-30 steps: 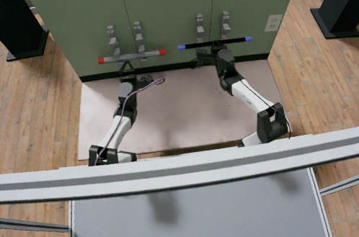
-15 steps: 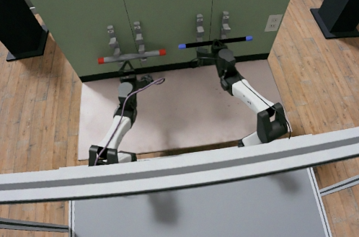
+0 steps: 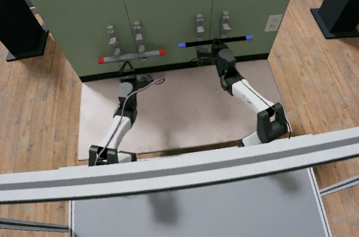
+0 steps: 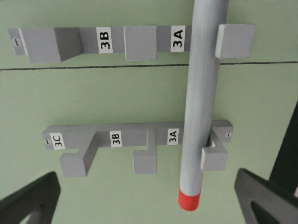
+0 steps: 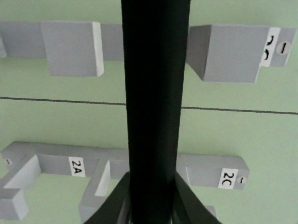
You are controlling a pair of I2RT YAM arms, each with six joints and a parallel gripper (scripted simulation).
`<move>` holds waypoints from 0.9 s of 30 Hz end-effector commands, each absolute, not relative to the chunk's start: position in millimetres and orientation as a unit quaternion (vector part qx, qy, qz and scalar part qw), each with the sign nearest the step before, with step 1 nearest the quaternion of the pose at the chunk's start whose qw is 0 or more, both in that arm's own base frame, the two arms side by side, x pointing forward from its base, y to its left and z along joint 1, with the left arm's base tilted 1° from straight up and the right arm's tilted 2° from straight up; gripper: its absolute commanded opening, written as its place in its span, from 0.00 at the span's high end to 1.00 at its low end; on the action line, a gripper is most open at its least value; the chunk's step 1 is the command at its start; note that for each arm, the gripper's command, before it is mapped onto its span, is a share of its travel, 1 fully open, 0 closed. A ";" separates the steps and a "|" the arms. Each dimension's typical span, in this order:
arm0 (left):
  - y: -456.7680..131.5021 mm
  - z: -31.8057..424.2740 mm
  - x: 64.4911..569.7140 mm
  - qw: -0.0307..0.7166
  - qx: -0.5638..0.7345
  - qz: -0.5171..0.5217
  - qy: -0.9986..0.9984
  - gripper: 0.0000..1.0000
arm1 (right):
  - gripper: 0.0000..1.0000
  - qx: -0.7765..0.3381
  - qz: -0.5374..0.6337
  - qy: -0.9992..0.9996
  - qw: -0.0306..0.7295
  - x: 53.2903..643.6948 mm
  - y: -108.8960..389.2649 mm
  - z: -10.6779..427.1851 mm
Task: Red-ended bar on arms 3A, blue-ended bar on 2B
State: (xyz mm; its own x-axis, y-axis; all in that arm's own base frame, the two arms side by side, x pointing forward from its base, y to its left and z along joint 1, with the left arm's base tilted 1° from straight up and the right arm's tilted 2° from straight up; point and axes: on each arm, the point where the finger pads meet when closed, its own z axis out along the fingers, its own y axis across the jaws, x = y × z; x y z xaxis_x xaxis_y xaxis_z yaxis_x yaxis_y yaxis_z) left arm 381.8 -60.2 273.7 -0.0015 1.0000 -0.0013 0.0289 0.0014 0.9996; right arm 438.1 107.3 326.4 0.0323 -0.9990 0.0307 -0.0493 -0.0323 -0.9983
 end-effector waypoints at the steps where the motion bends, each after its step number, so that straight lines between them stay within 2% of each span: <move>1: -60.6 290.2 380.7 0.502 0.495 0.498 0.504 0.00 | 1.00 -0.505 -0.499 0.482 0.513 438.2 107.6 342.6; 27: -60.6 290.2 380.7 0.502 0.495 0.498 0.504 0.00 | 1.00 -0.505 -0.499 0.482 0.513 449.7 109.2 333.9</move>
State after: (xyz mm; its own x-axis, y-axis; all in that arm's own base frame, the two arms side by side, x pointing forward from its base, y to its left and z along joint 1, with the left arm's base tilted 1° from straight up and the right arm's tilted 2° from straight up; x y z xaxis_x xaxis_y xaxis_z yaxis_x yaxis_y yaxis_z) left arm 381.8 -60.2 273.7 -0.0015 1.0000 -0.0013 0.0289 0.0014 0.9996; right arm 447.3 108.3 308.0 0.0310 -0.9989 0.0355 -0.0640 -0.0374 -0.9972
